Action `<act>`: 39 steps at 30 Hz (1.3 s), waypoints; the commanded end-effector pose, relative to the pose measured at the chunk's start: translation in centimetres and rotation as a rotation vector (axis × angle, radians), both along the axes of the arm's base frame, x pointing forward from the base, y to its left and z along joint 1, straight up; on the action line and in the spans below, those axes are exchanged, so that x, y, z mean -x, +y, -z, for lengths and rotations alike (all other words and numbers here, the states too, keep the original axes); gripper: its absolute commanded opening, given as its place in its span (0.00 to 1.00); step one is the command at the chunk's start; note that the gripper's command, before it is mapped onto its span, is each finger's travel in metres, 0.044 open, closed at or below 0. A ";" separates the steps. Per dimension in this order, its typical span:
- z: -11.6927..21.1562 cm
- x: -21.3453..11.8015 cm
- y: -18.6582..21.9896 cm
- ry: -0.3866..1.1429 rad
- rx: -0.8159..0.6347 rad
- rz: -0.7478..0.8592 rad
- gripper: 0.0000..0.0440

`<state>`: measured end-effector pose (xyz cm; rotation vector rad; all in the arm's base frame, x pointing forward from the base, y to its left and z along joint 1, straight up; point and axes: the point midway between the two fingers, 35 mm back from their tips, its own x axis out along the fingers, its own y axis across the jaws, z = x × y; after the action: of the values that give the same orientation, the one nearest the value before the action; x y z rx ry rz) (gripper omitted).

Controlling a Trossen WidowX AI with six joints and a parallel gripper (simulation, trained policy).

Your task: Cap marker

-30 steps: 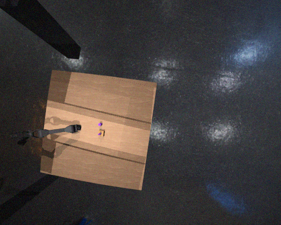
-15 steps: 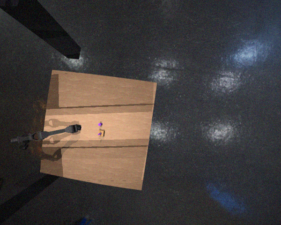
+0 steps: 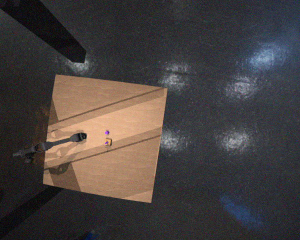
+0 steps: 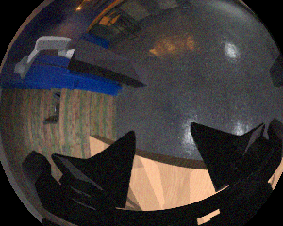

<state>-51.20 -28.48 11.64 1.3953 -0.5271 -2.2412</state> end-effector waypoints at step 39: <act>0.5 -11.7 -7.1 -0.023 -0.169 -0.249 0.68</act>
<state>-40.21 -35.32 10.98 1.4854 -0.1915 -2.1109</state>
